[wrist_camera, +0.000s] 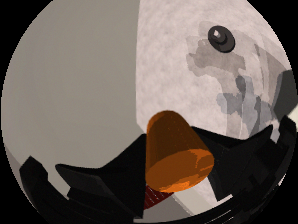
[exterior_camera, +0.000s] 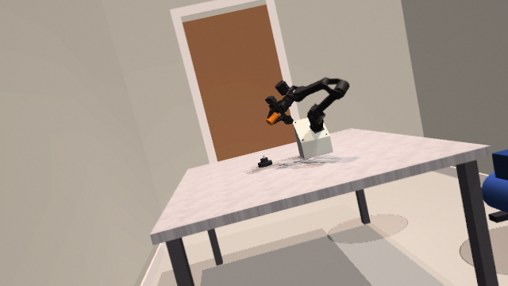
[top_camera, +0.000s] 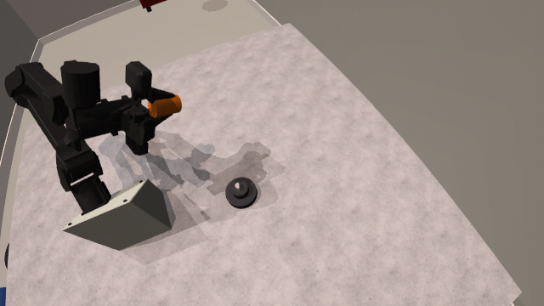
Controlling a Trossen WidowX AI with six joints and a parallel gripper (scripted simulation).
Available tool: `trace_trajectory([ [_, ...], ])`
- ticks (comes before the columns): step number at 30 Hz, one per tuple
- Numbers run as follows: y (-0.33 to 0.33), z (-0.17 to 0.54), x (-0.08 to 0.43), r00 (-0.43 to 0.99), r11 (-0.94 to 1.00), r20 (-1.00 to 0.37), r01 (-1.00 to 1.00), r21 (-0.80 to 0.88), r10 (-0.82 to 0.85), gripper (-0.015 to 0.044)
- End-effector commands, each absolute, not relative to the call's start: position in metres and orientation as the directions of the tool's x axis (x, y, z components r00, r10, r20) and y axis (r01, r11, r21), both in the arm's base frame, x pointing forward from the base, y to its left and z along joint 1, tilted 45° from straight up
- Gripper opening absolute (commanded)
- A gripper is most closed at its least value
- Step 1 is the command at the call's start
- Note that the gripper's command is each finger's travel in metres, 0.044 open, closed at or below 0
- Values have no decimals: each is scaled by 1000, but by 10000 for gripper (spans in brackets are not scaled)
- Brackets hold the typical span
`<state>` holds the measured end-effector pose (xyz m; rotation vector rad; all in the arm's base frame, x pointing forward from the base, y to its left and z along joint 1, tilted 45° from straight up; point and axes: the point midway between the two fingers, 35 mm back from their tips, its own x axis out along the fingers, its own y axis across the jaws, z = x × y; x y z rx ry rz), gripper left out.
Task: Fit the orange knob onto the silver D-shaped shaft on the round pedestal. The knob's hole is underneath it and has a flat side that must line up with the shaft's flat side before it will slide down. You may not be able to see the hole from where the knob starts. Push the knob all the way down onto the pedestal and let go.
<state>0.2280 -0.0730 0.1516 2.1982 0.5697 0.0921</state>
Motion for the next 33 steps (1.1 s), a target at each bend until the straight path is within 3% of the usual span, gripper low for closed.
trace_trajectory([
  [1, -74, 152, 228, 895, -538, -129, 366, 760, 427, 0],
  [17, -67, 148, 234, 884, -524, -150, 391, 757, 443, 0],
  [33, -51, 133, 251, 760, -400, -345, 603, 690, 550, 0],
])
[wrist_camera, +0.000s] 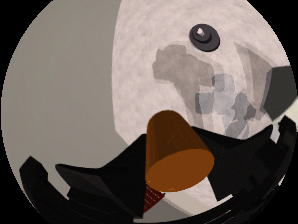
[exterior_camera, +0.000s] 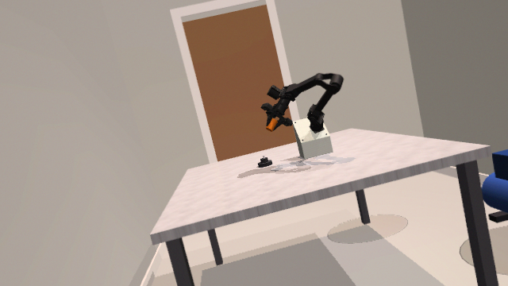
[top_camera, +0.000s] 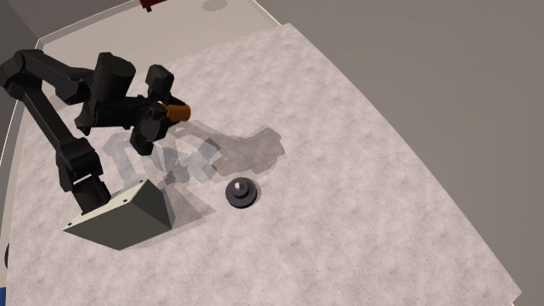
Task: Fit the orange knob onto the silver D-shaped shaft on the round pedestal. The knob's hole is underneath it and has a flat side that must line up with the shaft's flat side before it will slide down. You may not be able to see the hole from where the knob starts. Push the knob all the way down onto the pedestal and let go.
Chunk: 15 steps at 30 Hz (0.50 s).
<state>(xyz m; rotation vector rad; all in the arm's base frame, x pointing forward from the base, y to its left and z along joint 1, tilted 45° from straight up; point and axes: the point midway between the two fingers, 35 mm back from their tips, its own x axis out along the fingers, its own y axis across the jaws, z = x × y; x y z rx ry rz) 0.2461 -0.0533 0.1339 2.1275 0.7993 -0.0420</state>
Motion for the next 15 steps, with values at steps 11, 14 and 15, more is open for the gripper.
trace_trajectory([
  [11, -34, 120, 262, 579, -244, -512, 779, 578, 634, 0],
  [14, -30, 116, 265, 518, -195, -554, 820, 538, 652, 0],
  [15, -28, 115, 266, 497, -178, -567, 833, 524, 657, 0],
])
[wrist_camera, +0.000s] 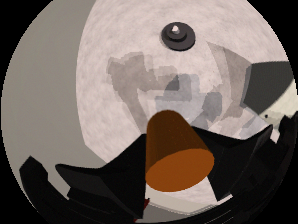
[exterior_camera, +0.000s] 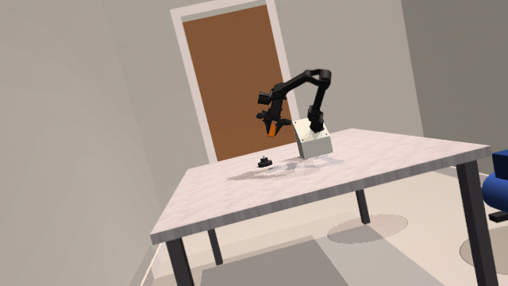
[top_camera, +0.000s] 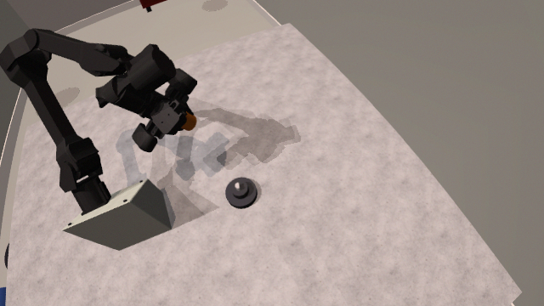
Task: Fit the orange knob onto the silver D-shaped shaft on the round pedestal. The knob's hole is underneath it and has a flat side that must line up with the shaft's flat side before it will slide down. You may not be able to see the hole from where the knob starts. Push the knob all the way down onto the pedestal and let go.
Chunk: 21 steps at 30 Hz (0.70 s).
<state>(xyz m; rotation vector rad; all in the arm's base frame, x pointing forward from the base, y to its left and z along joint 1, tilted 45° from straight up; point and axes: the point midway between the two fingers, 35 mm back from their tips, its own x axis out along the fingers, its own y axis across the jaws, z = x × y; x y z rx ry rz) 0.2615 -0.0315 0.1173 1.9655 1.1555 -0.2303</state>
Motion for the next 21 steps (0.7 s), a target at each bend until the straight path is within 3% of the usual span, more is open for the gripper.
trace_trajectory([
  [1, -26, 114, 267, 476, -161, -580, 845, 510, 661, 0],
  [14, -5, 100, 275, 174, 79, -711, 948, 307, 681, 0],
  [21, 7, 84, 282, 170, 83, -716, 949, 305, 677, 0],
])
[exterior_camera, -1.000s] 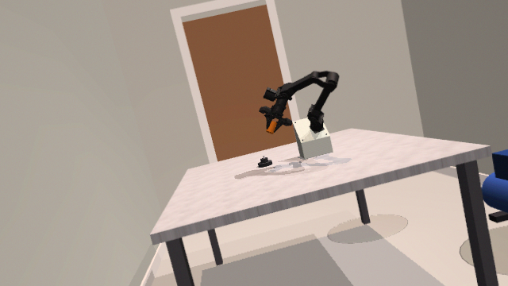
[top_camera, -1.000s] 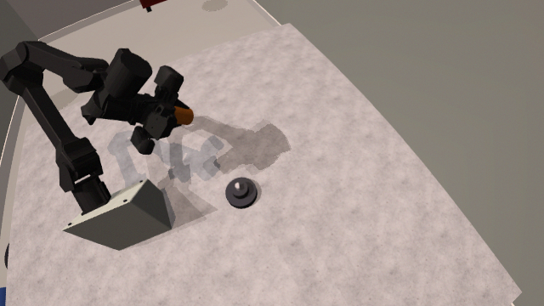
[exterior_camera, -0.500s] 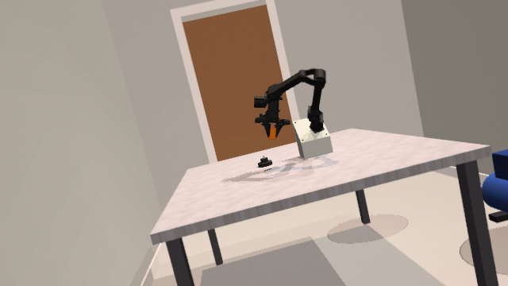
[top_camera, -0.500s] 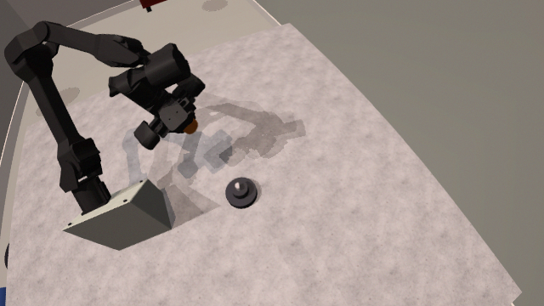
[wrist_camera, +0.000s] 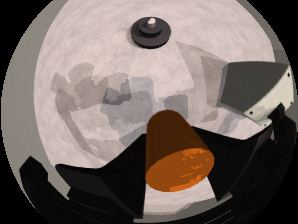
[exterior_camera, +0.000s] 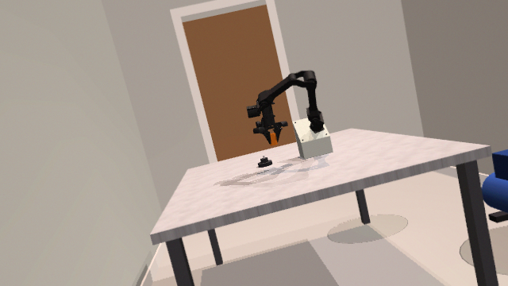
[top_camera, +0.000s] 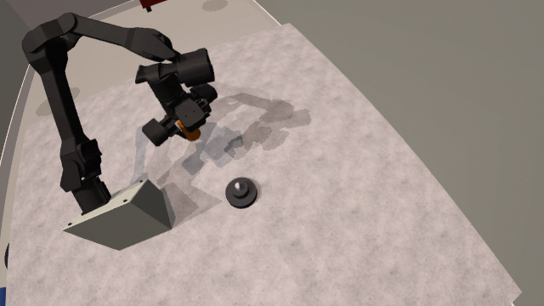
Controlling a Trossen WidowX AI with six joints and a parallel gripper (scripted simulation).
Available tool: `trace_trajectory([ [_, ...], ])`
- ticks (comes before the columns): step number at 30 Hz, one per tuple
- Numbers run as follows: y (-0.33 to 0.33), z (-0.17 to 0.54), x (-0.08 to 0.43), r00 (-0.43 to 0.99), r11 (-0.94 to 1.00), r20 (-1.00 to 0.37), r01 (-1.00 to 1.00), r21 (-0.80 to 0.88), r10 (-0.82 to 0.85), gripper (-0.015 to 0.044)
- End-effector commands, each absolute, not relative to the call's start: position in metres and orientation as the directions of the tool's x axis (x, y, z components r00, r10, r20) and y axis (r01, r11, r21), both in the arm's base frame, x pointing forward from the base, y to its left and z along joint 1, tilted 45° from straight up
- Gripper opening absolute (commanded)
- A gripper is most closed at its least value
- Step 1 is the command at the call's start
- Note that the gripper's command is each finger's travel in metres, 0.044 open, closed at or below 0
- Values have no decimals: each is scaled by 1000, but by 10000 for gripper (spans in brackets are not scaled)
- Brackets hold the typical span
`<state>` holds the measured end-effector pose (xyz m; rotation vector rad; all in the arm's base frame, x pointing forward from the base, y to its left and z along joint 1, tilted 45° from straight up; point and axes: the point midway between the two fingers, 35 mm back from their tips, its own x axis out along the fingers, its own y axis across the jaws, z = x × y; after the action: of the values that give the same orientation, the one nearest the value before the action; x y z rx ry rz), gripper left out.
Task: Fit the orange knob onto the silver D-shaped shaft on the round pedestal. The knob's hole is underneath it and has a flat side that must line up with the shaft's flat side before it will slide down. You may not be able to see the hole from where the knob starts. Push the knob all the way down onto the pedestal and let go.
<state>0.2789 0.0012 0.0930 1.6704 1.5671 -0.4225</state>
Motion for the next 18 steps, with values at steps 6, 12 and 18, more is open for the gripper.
trace_trajectory([
  [6, 23, 63, 291, 167, 88, -719, 949, 303, 675, 0],
  [12, 41, 43, 299, 164, 91, -719, 949, 302, 675, 0],
  [18, 59, 24, 304, 162, 93, -716, 949, 303, 679, 0],
])
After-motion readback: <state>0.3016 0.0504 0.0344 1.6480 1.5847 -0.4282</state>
